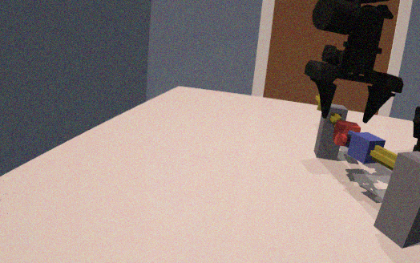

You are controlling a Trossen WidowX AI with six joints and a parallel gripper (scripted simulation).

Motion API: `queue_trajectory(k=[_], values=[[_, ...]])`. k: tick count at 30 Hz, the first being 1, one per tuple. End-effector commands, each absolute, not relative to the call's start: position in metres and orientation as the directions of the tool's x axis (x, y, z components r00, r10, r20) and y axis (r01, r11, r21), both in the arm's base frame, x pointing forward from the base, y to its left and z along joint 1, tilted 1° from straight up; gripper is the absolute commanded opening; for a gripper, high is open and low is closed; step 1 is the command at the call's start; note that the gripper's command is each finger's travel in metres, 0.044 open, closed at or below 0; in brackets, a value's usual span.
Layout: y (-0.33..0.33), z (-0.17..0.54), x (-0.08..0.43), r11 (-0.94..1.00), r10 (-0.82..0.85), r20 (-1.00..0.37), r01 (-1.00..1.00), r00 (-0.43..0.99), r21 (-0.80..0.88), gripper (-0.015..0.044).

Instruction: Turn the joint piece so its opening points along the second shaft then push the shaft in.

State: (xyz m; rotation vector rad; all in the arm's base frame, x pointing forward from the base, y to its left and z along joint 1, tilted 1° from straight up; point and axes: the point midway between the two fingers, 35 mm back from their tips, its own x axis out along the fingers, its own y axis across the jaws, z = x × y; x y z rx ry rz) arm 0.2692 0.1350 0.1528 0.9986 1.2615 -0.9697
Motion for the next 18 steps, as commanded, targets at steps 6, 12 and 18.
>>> queue_trajectory(k=[6, 12, 18], values=[[0.135, 0.192, 0.269, 0.543, 0.005, -0.995, 0.835, 0.104, 0.090, 0.0440], [0.134, 0.219, 0.265, 0.701, 0.024, -0.991, 0.705, 0.129, 0.109, 0.0440], [0.131, 0.245, 0.259, 0.829, 0.044, -0.987, 0.546, 0.151, 0.121, 0.0440]])
